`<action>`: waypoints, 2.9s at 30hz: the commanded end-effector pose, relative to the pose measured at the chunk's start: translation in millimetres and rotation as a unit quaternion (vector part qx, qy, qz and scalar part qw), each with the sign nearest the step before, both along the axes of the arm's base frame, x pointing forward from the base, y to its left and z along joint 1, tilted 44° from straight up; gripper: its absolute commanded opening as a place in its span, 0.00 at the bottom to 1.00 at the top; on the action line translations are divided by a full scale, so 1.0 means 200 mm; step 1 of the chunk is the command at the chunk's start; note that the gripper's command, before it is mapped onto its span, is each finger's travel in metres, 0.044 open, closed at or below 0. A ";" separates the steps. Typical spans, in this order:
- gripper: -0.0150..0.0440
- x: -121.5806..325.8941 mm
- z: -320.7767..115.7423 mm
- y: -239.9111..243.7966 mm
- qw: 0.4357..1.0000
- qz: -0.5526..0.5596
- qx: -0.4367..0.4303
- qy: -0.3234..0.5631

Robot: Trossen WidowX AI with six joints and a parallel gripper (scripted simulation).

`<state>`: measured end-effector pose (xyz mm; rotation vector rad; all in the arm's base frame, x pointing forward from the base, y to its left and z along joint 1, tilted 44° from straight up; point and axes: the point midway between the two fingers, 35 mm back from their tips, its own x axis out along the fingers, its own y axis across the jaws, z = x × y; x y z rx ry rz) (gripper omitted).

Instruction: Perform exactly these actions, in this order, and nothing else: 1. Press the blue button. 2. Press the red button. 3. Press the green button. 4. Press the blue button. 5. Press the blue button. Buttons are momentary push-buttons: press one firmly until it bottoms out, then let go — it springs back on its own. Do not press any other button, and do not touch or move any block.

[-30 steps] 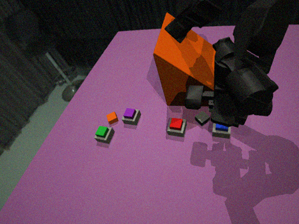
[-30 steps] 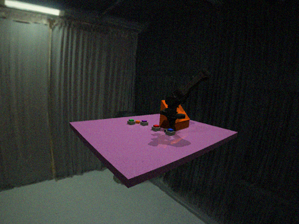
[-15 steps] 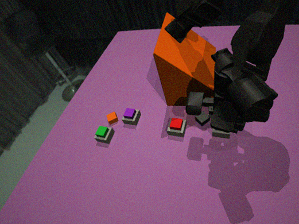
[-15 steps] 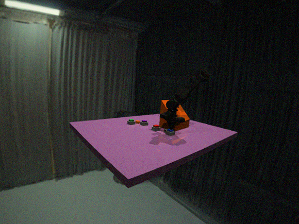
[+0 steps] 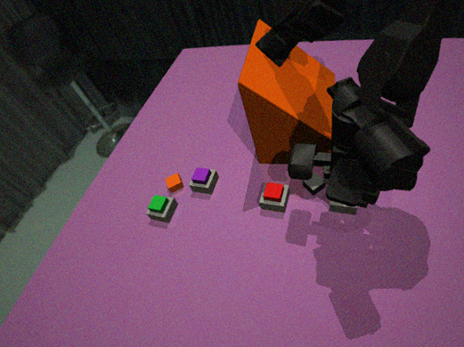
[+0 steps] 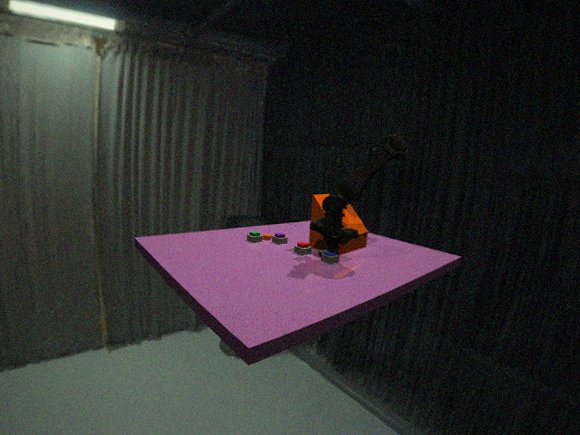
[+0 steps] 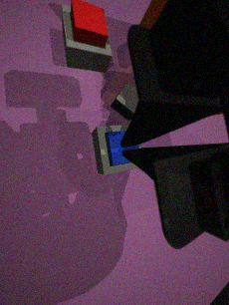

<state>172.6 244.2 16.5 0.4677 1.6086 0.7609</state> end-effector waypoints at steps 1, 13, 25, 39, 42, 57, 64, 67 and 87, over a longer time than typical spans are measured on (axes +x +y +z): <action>0.29 0.00 -0.01 0.00 1.000 -0.003 -0.004 0.002; 0.29 0.03 0.11 -0.11 1.000 -0.003 -0.005 0.002; 0.29 0.12 0.29 -0.36 1.000 -0.003 -0.009 0.000; 0.29 0.25 -0.17 -0.73 1.000 -0.003 -0.010 0.000; 0.29 0.21 -0.32 -0.59 1.000 -0.003 -0.009 0.000; 0.29 0.18 -0.40 -0.51 1.000 -0.003 -0.008 0.001; 0.29 0.17 -0.44 -0.47 1.000 -0.003 -0.008 0.001; 0.29 0.16 -0.46 -0.45 1.000 -0.003 -0.007 0.001; 0.29 0.16 -0.47 -0.45 1.000 -0.003 -0.007 0.001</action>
